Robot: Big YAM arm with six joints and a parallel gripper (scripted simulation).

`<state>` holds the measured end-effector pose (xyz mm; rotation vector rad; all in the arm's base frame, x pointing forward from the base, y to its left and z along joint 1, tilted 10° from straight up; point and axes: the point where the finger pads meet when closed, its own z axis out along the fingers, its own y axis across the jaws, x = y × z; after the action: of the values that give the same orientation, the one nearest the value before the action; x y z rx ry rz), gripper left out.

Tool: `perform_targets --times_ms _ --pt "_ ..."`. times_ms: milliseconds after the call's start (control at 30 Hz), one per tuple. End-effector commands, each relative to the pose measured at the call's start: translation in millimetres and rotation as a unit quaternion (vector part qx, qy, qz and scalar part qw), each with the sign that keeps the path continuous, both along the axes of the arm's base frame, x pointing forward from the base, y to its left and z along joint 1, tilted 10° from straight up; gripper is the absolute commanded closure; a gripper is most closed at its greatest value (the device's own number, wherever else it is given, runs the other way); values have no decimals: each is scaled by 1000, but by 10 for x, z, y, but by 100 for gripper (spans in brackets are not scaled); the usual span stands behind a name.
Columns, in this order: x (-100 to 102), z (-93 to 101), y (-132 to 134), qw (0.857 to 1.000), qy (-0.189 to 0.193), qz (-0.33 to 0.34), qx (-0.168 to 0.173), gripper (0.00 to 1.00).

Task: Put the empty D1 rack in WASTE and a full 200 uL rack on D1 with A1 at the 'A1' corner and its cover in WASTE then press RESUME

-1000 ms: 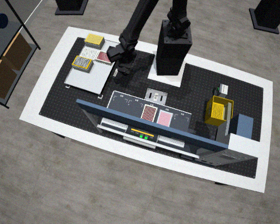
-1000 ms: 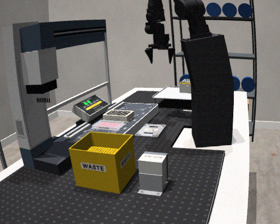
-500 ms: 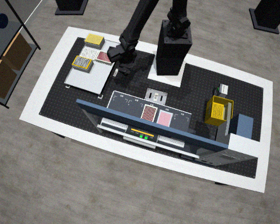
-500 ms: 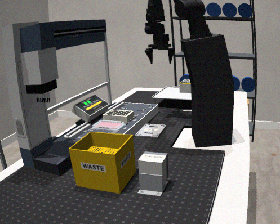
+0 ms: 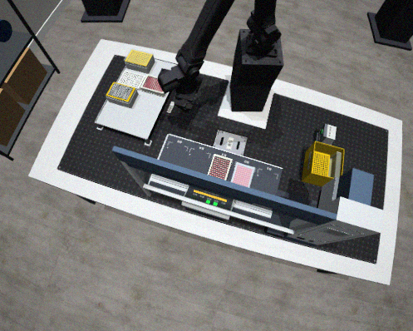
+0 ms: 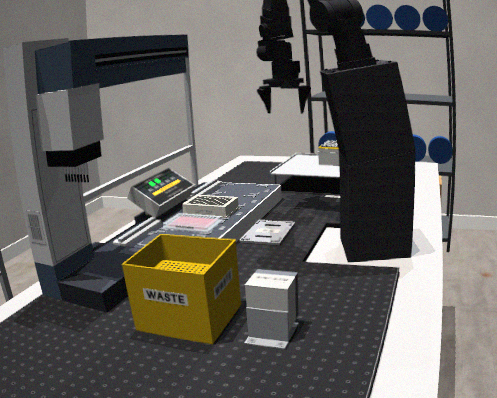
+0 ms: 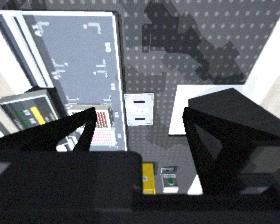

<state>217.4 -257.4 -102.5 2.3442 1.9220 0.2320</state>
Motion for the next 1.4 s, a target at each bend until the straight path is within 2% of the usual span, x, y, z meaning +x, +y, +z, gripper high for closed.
perform_targets --times_ms 0,200,267,467,533,867,967,1000,1367 --pt "38 -45 -5 1000 3 11 3 0" --pt "38 -45 -5 1000 3 11 3 0" --pt "4 -29 -200 1000 1 -28 6 0" --pt "-57 -44 -504 1000 0 -19 3 0" --pt "-57 -44 -504 1000 0 -19 3 0" --pt "-161 -69 -1011 1000 0 -19 2 0" --pt "-137 -72 -995 1000 0 -15 2 0" --pt "-159 -135 -792 1000 8 -6 17 0" --pt "-121 -101 -899 1000 3 -8 6 0"
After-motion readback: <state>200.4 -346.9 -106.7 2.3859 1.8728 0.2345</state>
